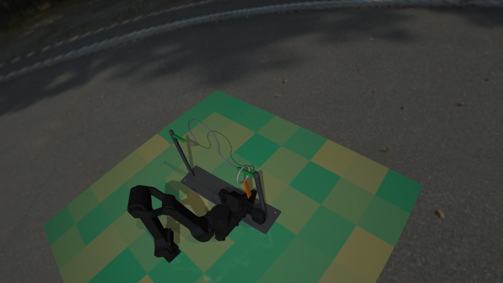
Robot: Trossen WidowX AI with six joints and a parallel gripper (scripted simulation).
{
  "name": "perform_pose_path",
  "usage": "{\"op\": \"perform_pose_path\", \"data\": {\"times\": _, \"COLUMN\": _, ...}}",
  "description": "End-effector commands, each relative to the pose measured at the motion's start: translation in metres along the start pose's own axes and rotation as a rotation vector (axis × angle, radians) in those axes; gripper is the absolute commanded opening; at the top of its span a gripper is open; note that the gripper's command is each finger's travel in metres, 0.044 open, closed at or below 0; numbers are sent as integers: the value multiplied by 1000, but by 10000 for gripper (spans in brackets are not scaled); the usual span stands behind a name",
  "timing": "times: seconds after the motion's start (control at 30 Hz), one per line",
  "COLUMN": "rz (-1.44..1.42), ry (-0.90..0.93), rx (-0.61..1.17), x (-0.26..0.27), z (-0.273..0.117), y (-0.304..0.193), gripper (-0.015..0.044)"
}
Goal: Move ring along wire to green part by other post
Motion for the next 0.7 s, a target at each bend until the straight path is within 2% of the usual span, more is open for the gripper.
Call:
{"op": "perform_pose_path", "data": {"times": 0.0, "rz": -1, "ry": 0, "rx": 0, "x": 0, "z": 0, "y": 2, "gripper": -150}}
{"op": "perform_pose_path", "data": {"times": 0.67, "rz": -1, "ry": 0, "rx": -1, "x": -4, "z": -2, "y": 21, "gripper": -150}}
Point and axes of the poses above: the point midway between the two fingers, 35 mm back from their tips, its own z axis out along the fingers, its own x axis across the jaws, y = z × x, the point moved 10 cm from there along -z, back along the fingers, and after that the axes turned 8 degrees about -z, right-handed, at the moved point
